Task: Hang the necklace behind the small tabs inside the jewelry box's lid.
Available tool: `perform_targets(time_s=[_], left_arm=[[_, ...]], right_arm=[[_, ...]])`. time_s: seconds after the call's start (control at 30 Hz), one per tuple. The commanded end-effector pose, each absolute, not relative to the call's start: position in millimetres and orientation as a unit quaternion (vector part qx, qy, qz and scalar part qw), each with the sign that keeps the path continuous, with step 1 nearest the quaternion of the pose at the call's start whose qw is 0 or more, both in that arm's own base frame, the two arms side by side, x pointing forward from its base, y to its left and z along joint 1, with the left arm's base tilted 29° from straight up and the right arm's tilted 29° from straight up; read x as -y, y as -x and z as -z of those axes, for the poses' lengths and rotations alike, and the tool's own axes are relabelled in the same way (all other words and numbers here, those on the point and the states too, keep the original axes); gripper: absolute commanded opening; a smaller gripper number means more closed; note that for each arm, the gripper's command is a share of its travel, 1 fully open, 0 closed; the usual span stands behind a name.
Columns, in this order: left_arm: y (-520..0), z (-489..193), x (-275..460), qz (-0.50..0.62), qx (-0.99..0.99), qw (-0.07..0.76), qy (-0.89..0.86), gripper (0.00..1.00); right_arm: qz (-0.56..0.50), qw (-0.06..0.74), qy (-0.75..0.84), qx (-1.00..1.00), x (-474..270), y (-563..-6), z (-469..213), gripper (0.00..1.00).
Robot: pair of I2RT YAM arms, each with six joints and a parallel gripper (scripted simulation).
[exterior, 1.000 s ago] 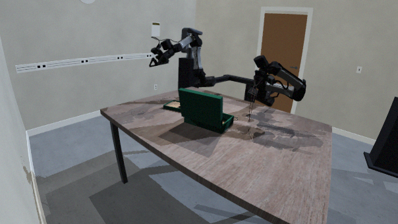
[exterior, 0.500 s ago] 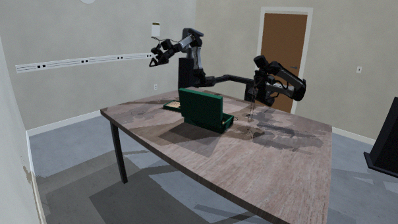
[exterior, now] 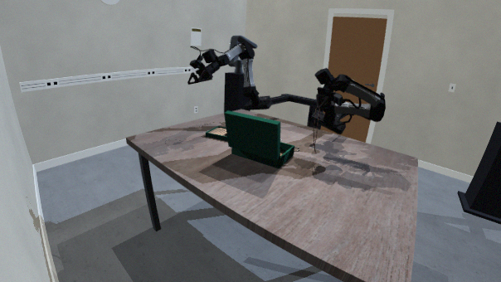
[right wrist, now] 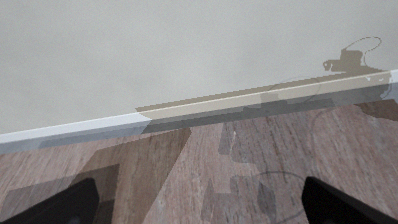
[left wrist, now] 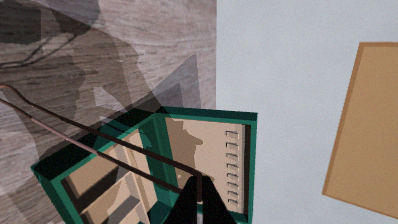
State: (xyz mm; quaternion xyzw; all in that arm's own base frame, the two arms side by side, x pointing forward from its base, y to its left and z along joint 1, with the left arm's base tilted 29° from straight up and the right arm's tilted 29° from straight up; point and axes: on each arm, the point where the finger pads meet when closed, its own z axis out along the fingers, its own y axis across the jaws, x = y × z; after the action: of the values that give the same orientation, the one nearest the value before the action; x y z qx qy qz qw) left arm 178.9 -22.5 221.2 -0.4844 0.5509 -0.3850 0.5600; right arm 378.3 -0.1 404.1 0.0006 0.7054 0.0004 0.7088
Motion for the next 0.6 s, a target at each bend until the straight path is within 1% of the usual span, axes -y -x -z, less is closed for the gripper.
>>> perform_targets(time_s=[0.0, 0.1, 0.2, 0.3, 0.37, 0.5, 0.57], left_arm=[[-185, -238, 30, 0.402, -0.535, 0.539, 0.511, 0.03], [-188, -229, 38, 0.387, -0.547, 0.543, 0.506, 0.03], [-189, -237, 39, 0.394, -0.541, 0.539, 0.512, 0.03], [-193, -226, 46, 0.376, -0.553, 0.544, 0.507, 0.03], [-195, -238, 49, 0.386, -0.545, 0.538, 0.515, 0.03], [-200, -230, 57, 0.371, -0.555, 0.540, 0.512, 0.03], [-203, -246, 61, 0.384, -0.544, 0.533, 0.522, 0.03]], right_arm=[[-0.002, 0.738, 0.007, -0.675, -3, -365, -436, 1.00], [-0.002, 0.738, 0.007, -0.675, -3, -365, -436, 1.00], [-0.002, 0.738, 0.007, -0.675, -3, -365, -436, 1.00], [-0.002, 0.738, 0.007, -0.675, -3, -365, -436, 1.00], [-0.002, 0.738, 0.007, -0.675, -3, -365, -436, 1.00], [-0.002, 0.738, 0.007, -0.675, -3, -365, -436, 1.00], [-0.002, 0.738, 0.007, -0.675, -3, -365, -436, 1.00]])
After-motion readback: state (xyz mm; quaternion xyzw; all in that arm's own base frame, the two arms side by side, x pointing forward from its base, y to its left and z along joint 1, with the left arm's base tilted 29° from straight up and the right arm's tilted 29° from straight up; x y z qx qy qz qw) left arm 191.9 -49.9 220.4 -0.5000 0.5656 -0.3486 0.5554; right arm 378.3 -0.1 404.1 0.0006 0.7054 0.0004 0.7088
